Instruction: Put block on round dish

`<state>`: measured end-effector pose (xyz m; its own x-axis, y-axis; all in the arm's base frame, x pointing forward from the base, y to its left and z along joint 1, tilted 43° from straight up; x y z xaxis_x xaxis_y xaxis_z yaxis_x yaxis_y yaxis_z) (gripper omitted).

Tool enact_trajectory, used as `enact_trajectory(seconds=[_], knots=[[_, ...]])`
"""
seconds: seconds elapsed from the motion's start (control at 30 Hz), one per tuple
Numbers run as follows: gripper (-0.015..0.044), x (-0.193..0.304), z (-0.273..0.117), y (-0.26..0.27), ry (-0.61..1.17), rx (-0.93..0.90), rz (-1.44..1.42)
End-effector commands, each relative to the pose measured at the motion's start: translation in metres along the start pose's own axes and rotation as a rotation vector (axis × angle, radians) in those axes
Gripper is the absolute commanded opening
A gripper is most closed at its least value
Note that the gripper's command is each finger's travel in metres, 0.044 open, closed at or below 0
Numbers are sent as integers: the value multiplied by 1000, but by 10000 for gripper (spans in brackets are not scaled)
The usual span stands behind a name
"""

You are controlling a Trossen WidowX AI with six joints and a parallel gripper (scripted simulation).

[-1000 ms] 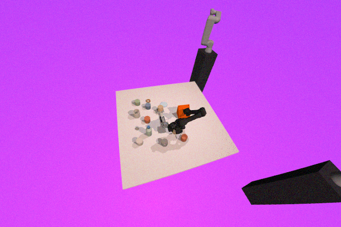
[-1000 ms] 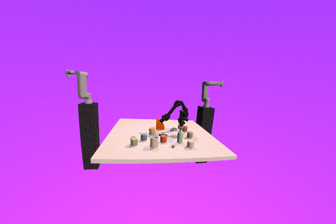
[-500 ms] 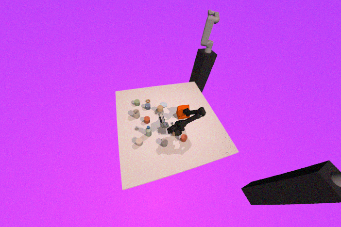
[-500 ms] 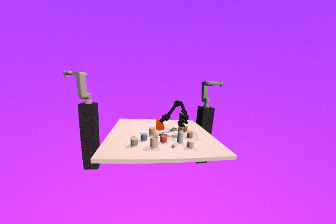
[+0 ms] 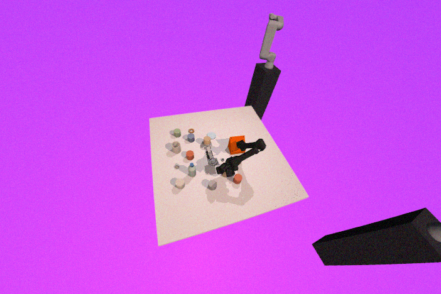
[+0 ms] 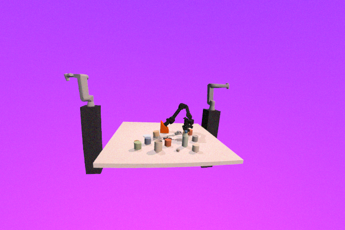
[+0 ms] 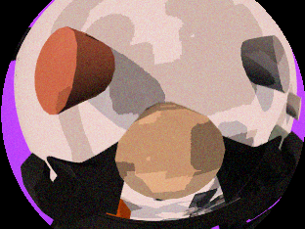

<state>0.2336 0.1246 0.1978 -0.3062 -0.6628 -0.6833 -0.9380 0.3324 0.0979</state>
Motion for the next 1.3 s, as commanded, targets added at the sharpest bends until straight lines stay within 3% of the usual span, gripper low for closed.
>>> enact_trajectory(seconds=[0.0, 0.4, 0.53, 0.7, 0.93, 1.27], knots=[[131, 0, -1, 0, 0, 0, -4], [440, 0, -9, -1, 2, 1, -4], [440, 0, -52, 0, 8, 1, 0], [440, 1, -54, 0, 7, 1, 0], [260, 7, -66, -17, -2, 56, 78], [260, 45, -90, -75, 29, 55, 336]])
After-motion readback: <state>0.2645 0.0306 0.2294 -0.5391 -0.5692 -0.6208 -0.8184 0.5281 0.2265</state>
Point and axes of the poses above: the point midway between the two fingers, 35 mm back from their tips, its own z axis out along the fingers, its own y axis across the jaws, x = y × z, the point moved 5 cm from there along -z, back along the fingers, and after that the axes turned 12 degrees about z, right-handed, at the moved point
